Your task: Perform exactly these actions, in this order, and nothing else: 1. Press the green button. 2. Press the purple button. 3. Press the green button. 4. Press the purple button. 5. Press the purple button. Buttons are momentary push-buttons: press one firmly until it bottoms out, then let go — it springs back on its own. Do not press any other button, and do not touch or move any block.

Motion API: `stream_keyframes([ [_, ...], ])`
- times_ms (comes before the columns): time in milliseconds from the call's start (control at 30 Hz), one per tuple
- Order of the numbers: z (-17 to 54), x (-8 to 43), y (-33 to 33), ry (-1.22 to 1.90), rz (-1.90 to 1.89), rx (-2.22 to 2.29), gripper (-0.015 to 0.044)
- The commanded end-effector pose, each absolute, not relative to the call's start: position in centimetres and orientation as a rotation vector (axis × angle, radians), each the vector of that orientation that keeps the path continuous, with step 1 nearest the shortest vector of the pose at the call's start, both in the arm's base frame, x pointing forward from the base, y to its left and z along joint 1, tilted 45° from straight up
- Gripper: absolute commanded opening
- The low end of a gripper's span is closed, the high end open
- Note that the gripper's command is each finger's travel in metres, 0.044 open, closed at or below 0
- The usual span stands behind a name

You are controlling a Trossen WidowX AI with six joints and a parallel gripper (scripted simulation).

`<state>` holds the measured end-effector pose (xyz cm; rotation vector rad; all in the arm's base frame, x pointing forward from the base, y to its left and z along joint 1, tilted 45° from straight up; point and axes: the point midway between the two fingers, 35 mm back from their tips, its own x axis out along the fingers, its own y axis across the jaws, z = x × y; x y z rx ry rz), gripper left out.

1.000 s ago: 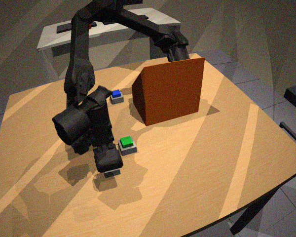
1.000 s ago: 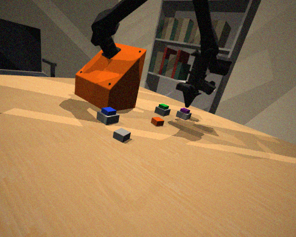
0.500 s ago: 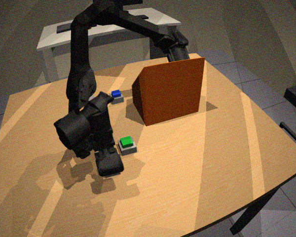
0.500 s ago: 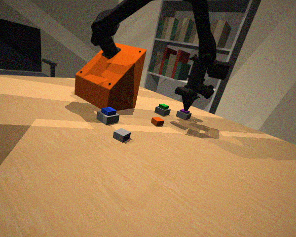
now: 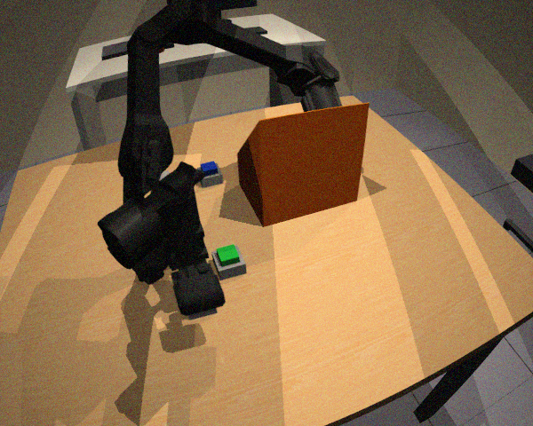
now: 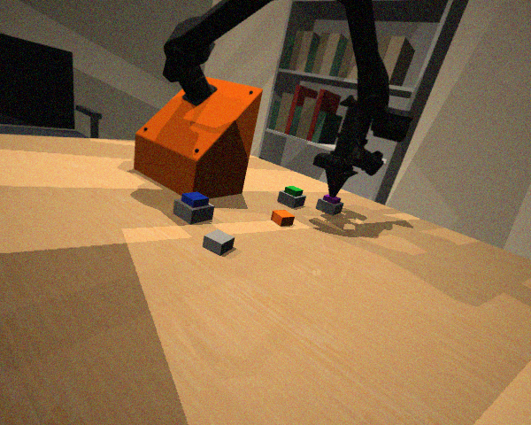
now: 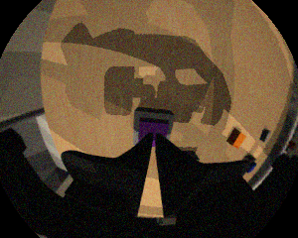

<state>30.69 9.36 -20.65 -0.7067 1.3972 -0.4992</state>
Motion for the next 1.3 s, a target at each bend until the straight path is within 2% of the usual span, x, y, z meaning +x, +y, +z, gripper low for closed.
stream_keyframes([
  [0,-18.8,30.3,11.4,1.393,-0.490,-0.706,0.0020],
  [167,-18.6,30.3,11.7,1.393,-0.490,-0.705,0.0020],
  [300,-14.7,29.6,15.5,1.394,-0.488,-0.704,0.0020],
  [467,-14.3,29.4,15.7,1.394,-0.488,-0.704,0.0020],
  [833,-10.2,23.1,10.1,1.398,-0.489,-0.708,0.0020],
  [933,-10.4,23.0,9.7,1.398,-0.489,-0.708,0.0020],
  [1067,-14.3,23.7,5.9,1.397,-0.491,-0.710,0.0020],
  [1267,-14.6,23.7,5.5,1.397,-0.492,-0.711,0.0020],
])
